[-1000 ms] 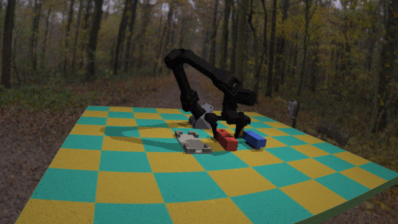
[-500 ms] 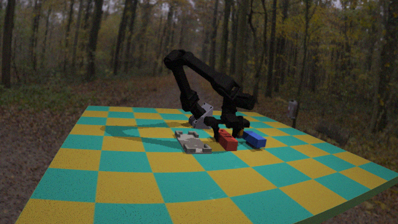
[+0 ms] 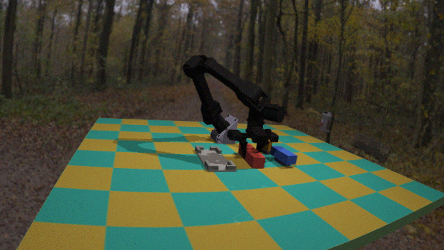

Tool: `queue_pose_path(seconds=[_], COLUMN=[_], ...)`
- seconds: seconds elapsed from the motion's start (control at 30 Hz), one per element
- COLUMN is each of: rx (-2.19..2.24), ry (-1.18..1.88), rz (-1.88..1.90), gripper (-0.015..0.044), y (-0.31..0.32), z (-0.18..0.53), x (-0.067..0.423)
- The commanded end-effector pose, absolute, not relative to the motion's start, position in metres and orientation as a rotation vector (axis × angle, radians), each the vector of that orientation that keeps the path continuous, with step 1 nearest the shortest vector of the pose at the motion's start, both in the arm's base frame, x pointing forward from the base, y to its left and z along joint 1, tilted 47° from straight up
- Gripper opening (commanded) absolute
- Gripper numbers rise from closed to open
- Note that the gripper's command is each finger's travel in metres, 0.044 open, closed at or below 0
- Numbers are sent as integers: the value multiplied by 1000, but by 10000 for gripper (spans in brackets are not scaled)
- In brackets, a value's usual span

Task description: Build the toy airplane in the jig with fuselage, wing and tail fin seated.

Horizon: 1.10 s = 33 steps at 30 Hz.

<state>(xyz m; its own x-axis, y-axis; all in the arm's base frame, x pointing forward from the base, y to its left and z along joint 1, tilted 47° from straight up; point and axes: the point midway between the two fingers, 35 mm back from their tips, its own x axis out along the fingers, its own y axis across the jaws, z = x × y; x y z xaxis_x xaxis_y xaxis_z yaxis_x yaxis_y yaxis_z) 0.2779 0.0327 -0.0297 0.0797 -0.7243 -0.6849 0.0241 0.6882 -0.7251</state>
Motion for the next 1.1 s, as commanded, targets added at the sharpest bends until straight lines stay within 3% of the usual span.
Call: queue_pose_path(seconds=[0.0,1.07], rx=[-631,-628], ry=[1384,1388], rz=[-613,-608], gripper=[0,0], y=[43,116], z=[-23,44], x=[281,272])
